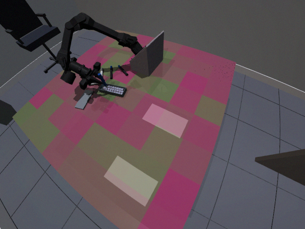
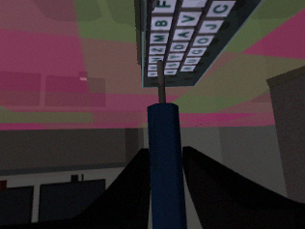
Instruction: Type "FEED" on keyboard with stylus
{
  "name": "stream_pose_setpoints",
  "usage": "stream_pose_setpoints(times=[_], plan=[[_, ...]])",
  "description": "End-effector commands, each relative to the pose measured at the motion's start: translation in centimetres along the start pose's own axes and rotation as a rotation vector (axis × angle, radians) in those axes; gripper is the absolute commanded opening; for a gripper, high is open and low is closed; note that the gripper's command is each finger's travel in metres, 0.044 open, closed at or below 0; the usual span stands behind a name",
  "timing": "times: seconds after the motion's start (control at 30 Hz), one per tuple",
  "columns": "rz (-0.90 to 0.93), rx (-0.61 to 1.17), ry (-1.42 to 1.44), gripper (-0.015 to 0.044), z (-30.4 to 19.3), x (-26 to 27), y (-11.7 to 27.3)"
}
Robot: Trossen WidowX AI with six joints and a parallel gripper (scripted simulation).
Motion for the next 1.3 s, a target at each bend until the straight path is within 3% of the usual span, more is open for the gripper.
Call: stream_pose_setpoints(times=[0.0, 0.43, 1.1, 1.2, 1.27], plan=[[-0.004, 0.006, -0.001, 0.0, -1.0, -0.1, -1.4], [-0.001, 0.013, -0.002, 0.0, -4.3, -0.8, -6.4], [-0.002, 0.013, -0.003, 0.0, -2.6, -0.6, -7.4], [-0.002, 0.012, -0.003, 0.0079, -2.4, -0.6, -7.5], [-0.002, 0.012, -0.003, 0.0081, -2.4, -0.6, -7.5]])
Point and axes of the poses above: the point midway between the two fingers, 35 mm back from their tips, its own y axis back along the fingers, its own x axis across the jaws, z = x × y, the point moved 10 cm from there along y, back along the fingers, and after that the axes turned 8 degrees about -y, right-handed, at the moved point
